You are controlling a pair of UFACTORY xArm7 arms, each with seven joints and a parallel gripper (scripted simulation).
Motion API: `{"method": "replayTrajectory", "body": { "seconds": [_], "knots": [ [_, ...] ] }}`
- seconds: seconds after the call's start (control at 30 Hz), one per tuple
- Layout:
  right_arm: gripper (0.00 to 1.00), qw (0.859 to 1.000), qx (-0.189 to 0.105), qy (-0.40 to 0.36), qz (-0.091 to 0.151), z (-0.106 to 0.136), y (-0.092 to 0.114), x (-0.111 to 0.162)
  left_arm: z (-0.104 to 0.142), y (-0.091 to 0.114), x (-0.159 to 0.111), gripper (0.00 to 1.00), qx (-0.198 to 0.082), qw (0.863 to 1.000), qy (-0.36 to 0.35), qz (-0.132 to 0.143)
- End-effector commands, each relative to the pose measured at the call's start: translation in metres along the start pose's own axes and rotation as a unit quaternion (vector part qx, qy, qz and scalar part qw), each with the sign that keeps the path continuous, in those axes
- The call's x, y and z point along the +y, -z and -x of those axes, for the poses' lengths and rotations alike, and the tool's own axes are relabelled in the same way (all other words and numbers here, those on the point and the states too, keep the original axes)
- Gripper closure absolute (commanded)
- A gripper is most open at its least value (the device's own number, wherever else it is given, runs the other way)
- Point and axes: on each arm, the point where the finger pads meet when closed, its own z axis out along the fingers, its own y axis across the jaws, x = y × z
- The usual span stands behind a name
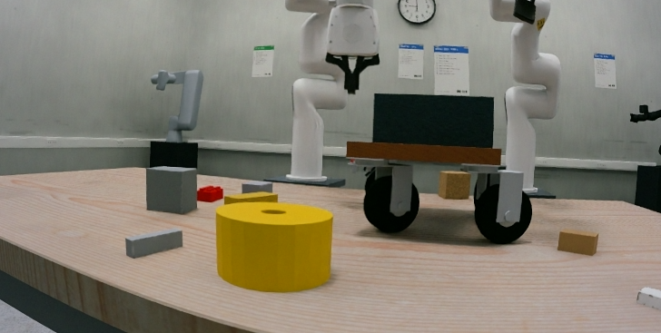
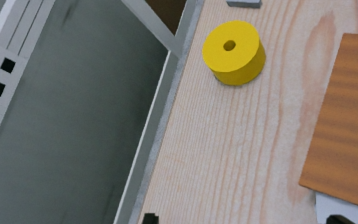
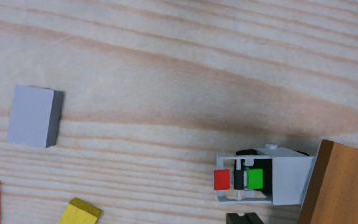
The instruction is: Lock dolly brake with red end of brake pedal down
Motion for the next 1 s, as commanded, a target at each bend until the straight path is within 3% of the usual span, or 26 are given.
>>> {"method": "replayTrajectory", "body": {
  "seconds": [0.0,0.37,0.97],
  "knots": [
    [1.00,1.000,-0.001,0.000,0.000,0.001,-0.011,0.000,-0.001,0.002,-0.001,0.00,0.001,1.000,0.000,-0.002],
    [1.00,1.000,-0.001,0.000,0.000,0.001,-0.058,0.001,-0.001,0.002,-0.001,0.00,0.001,1.000,0.000,-0.002],
    [1.00,1.000,-0.001,0.000,0.000,0.001,-0.111,0.001,-0.001,0.002,-0.001,0.00,0.001,1.000,0.000,-0.002]
  ]
}}
